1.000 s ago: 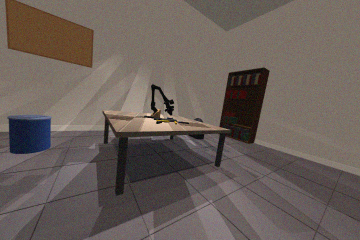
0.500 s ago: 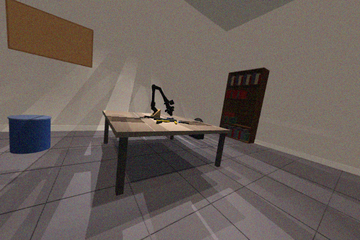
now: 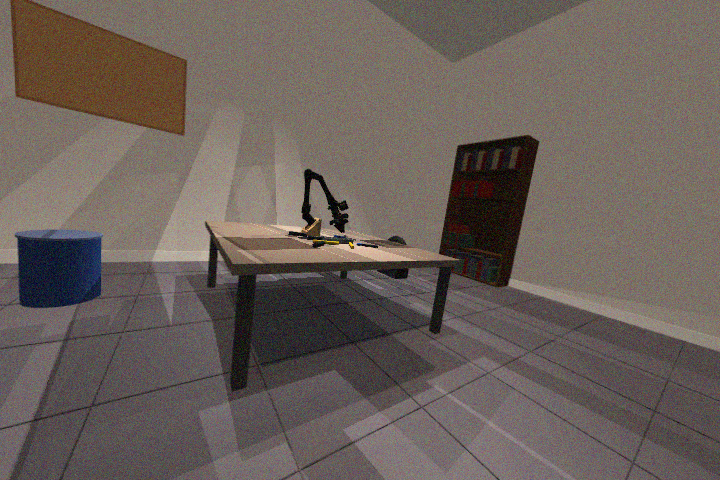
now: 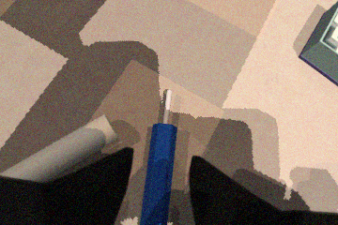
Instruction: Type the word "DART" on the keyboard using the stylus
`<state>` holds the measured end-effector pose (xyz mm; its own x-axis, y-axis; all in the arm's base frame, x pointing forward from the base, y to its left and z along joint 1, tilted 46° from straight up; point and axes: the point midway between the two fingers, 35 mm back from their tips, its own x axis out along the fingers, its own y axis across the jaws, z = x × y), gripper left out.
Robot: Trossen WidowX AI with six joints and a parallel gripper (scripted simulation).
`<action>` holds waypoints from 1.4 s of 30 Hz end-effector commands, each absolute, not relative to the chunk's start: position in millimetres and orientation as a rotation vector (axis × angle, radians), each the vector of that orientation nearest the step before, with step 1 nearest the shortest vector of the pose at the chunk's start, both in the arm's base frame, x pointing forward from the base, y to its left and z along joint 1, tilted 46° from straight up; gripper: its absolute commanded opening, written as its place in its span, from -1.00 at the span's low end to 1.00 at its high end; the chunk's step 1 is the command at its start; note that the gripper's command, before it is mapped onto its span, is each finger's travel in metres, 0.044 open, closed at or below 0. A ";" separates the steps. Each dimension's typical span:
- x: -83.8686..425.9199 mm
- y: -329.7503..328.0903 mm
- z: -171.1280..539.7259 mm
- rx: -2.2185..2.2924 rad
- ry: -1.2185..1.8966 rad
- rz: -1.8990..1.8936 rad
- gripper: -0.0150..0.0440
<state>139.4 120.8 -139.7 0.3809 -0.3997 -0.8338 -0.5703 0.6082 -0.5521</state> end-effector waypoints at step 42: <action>137.7 104.0 -154.6 -0.988 1.232 0.132 0.02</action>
